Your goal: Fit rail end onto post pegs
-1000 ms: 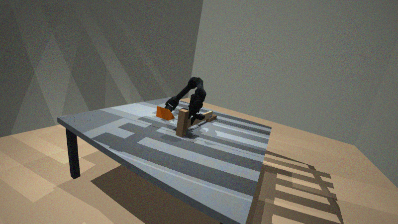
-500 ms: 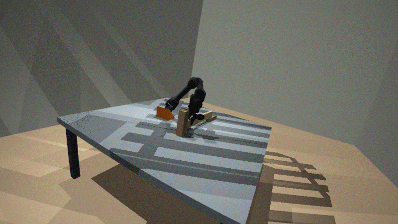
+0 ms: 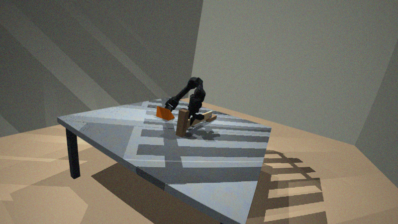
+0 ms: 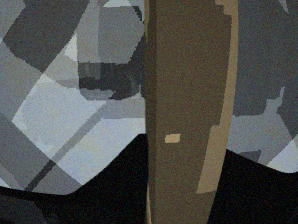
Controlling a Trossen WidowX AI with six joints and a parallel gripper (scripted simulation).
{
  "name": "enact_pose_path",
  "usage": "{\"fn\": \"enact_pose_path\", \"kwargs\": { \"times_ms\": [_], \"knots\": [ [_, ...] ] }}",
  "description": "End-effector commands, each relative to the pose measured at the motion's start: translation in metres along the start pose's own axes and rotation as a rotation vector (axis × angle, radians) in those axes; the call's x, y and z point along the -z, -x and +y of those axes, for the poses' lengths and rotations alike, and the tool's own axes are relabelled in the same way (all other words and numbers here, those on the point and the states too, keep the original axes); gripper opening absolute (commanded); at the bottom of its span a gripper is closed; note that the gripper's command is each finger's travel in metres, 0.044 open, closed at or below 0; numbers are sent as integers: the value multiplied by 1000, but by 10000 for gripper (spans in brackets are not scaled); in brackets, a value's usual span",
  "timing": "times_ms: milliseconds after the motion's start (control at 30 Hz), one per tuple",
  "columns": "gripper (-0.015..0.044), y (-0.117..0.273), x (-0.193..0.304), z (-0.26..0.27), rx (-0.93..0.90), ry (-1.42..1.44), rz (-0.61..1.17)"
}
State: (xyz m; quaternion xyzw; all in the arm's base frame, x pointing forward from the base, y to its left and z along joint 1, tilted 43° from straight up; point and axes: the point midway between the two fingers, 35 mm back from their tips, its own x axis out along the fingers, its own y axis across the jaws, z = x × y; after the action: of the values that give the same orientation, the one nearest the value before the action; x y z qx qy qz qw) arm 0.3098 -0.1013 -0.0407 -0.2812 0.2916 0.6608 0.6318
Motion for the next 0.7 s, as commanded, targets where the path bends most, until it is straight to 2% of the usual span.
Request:
{"fn": "enact_pose_path", "kwargs": {
  "times_ms": [0,667],
  "knots": [
    [0,4,4,-2,11,2,8],
    [0,4,10,-2,11,2,9]
  ]
}}
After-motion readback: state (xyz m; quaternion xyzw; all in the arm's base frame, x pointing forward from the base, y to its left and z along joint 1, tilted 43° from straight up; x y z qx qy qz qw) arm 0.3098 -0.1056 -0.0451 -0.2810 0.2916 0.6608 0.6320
